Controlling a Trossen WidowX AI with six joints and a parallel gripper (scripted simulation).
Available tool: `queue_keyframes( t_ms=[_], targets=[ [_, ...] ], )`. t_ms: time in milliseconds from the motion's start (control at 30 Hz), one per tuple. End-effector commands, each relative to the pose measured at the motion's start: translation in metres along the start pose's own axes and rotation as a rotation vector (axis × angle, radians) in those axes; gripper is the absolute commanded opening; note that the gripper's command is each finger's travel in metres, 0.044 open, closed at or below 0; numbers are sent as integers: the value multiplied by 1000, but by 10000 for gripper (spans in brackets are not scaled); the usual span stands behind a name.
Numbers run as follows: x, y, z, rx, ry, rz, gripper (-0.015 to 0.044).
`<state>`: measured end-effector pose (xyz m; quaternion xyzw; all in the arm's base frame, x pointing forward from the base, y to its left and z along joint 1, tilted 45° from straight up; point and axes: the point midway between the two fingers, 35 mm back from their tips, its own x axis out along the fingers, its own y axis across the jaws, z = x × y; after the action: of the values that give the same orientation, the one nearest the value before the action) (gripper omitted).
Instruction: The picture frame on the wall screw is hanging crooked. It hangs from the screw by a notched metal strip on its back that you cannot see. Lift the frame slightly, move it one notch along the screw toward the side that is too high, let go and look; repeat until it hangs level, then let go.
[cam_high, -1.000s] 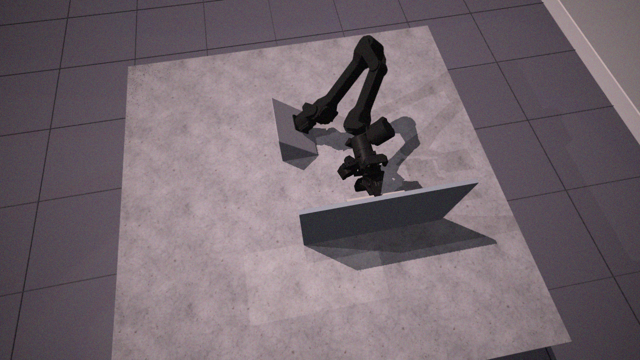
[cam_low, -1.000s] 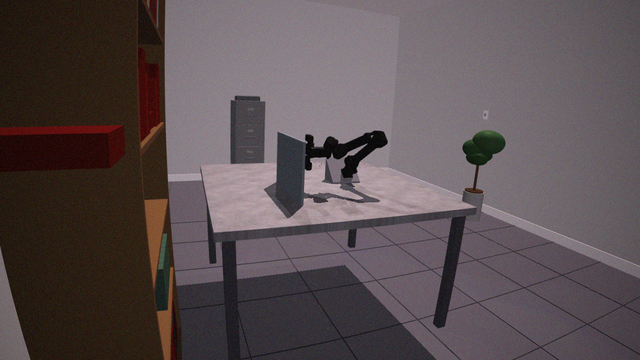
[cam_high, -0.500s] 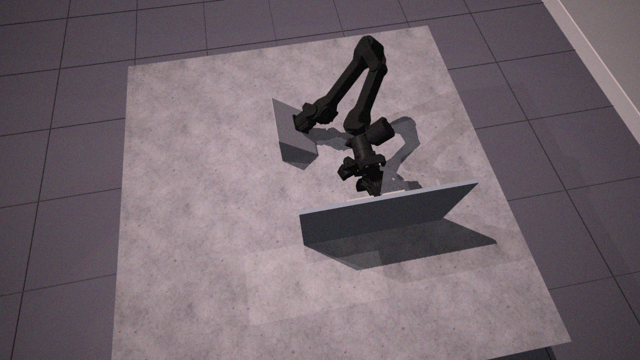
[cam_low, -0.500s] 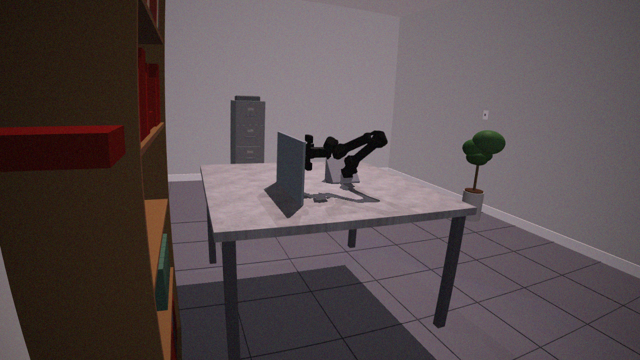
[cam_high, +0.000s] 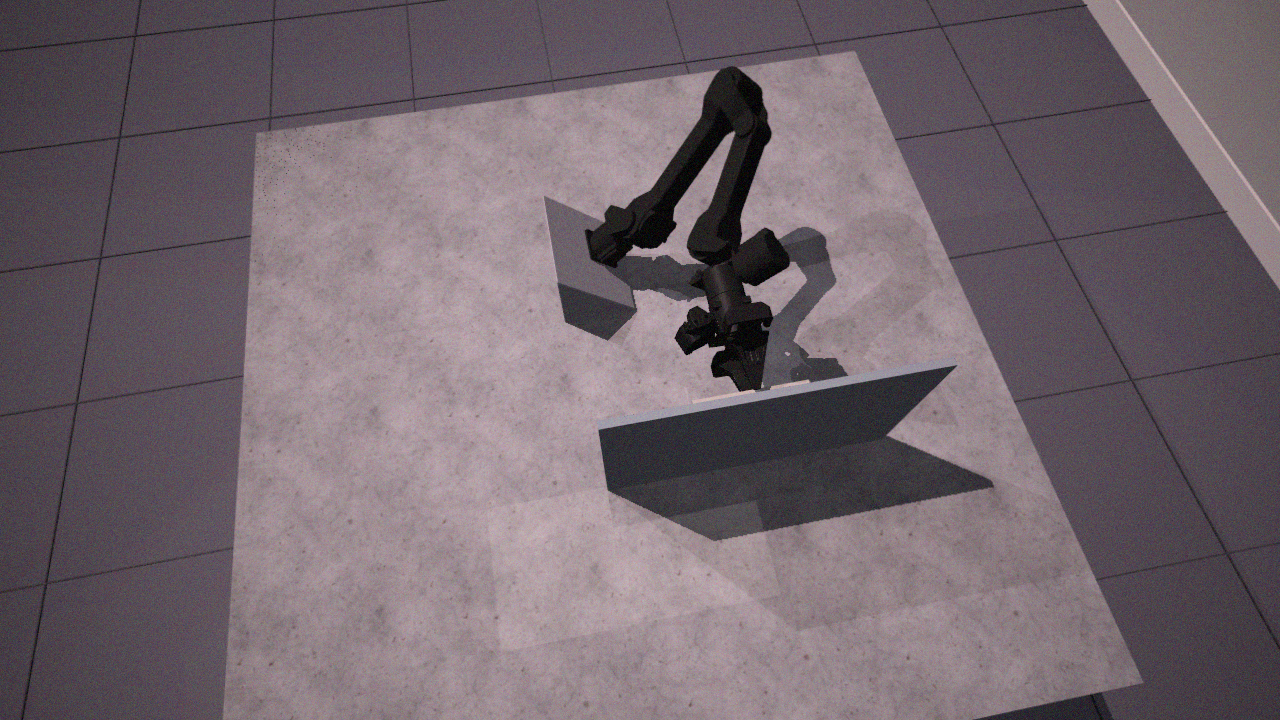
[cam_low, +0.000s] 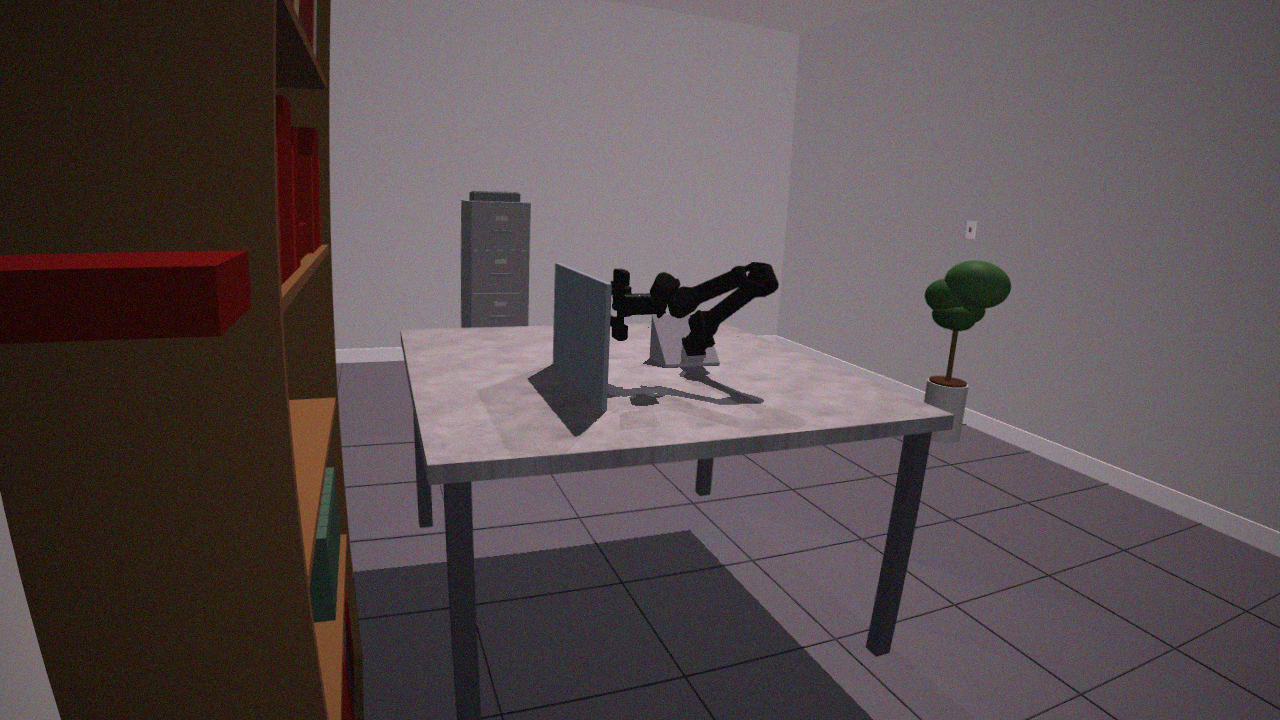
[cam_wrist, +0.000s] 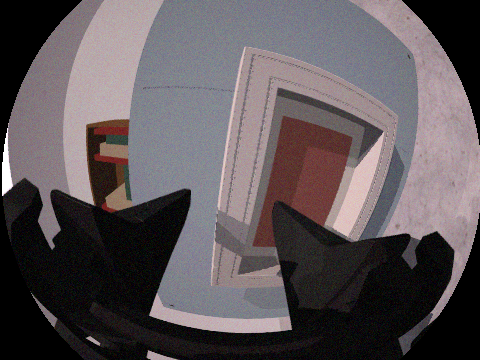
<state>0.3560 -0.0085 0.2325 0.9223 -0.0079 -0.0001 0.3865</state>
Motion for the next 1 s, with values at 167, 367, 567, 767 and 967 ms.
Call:
queue_keyframes(
  t_ms=[167, 367, 567, 767, 967],
  targets=[
    [-62, 2, -4, -83, -3, 8, 260],
    [-91, -4, 2, -128, -5, 10, 260],
    [-87, 10, -2, -142, 2, 12, 260],
    [-104, 51, -3, -256, -8, 6, 260],
    [-104, 52, -3, -253, -11, 14, 260]
  ],
)
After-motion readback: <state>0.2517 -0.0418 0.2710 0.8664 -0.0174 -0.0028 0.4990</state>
